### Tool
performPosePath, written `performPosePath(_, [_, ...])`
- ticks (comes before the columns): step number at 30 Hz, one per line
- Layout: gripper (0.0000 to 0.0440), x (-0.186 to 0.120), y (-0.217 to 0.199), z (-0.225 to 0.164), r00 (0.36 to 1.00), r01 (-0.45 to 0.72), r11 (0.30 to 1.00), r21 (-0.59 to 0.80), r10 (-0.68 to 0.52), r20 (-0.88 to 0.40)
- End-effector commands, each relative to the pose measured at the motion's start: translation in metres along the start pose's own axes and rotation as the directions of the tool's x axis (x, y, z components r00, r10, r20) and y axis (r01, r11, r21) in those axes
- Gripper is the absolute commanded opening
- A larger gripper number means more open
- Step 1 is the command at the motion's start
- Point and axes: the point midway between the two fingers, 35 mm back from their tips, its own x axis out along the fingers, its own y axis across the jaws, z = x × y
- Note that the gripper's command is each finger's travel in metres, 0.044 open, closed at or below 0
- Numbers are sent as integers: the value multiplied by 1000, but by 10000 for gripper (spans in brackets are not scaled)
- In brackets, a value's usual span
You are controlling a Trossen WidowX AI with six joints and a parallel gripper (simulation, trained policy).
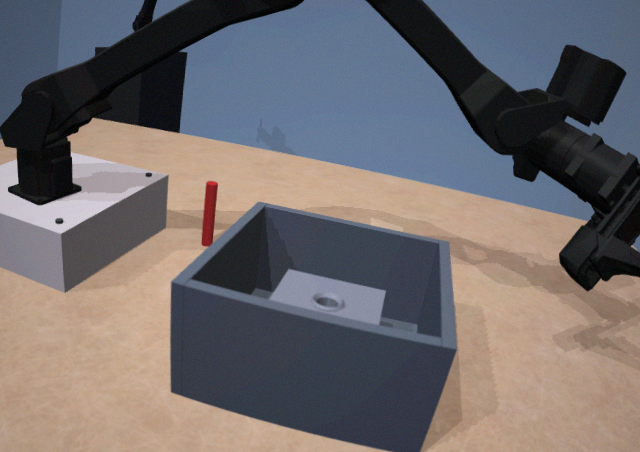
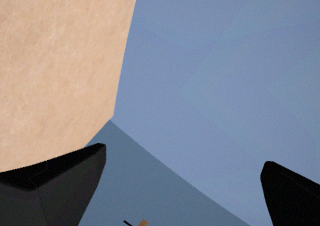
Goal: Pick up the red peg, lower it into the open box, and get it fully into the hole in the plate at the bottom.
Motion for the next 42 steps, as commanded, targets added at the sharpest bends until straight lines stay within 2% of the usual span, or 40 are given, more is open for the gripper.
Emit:
performPosePath(1, [415,-4,-3,0,1000,-4,1000,18,3,15])
performPosePath(4, [440,-20,-12,3,997,-24,994,106,16,70])
performPosePath(11, [440,-64,-26,14,976,-110,952,286,50,210])
performPosePath(21, [440,-126,-30,15,912,-326,815,478,139,385])
performPosePath(30, [440,-180,-23,2,829,-534,611,584,242,505])
performPosePath(42, [440,-247,1,-31,694,-710,250,658,402,597])
